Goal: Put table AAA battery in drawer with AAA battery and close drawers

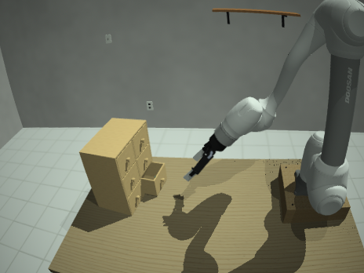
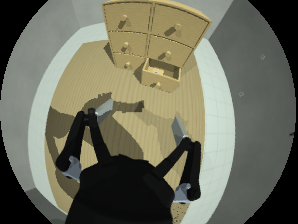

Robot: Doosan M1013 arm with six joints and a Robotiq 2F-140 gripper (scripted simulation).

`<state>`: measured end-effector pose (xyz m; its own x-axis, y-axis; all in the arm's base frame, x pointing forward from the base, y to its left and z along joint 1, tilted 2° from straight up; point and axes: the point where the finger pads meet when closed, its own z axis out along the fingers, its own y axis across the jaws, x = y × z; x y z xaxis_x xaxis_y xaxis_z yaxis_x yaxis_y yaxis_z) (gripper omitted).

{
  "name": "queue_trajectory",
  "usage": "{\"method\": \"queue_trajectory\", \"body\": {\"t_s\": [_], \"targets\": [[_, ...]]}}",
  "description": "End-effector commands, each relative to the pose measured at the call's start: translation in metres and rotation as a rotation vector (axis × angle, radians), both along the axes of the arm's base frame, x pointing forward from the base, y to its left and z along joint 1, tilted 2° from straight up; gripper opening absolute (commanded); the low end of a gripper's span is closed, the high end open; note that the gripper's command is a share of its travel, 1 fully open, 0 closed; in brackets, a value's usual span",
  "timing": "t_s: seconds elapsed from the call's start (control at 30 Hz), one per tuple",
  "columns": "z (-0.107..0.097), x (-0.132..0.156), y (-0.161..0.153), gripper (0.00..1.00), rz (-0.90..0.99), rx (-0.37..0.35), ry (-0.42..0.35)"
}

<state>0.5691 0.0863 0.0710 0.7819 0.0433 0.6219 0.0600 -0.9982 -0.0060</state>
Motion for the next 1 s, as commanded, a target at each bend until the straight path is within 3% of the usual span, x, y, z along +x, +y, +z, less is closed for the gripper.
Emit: {"method": "queue_trajectory", "body": {"t_s": [0.0,0.57,0.7,0.97], "targets": [[0.004,0.002,0.0,1.0,-0.025,-0.039,0.034],[0.006,0.001,0.003,1.0,-0.02,-0.035,0.109],[0.008,0.001,0.003,1.0,-0.021,-0.039,0.168],[0.014,0.001,0.003,1.0,-0.022,-0.047,0.359]]}}
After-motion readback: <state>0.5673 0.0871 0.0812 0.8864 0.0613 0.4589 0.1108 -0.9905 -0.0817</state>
